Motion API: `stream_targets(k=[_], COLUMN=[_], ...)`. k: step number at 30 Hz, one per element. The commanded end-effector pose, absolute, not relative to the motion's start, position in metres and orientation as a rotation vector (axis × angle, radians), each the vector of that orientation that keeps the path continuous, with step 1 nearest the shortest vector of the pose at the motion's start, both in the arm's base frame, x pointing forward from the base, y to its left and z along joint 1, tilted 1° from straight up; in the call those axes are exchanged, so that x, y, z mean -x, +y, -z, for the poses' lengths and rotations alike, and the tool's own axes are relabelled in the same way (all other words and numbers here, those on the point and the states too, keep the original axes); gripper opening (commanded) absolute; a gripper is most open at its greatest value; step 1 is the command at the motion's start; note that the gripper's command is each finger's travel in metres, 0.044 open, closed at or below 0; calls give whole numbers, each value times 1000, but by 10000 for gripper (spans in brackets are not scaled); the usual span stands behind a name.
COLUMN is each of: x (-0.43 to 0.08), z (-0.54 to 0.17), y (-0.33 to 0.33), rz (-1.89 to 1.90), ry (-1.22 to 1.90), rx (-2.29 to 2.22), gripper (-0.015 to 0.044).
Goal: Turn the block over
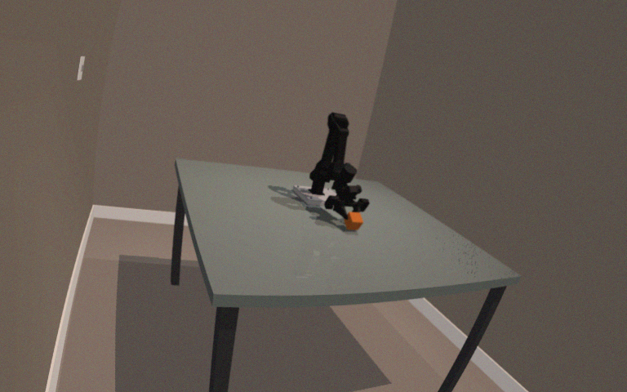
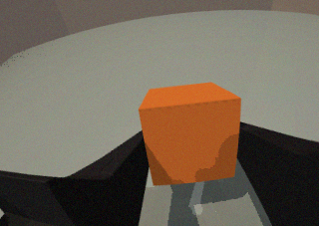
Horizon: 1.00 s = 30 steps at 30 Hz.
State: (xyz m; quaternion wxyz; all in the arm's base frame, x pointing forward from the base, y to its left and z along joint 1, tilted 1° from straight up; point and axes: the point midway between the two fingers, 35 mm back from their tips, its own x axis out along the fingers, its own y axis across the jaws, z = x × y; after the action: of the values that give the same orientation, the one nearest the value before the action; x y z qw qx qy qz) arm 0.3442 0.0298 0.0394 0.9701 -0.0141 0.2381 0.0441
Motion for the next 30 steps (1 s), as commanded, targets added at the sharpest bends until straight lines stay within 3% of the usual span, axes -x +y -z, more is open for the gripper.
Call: stream_targets(k=[1, 7, 30], x=[-344, -344, -344], z=[-40, -40, -40], y=[31, 31, 31], rz=[-95, -95, -95], ry=[477, 477, 477], rx=[31, 31, 31], gripper=[289, 440, 440])
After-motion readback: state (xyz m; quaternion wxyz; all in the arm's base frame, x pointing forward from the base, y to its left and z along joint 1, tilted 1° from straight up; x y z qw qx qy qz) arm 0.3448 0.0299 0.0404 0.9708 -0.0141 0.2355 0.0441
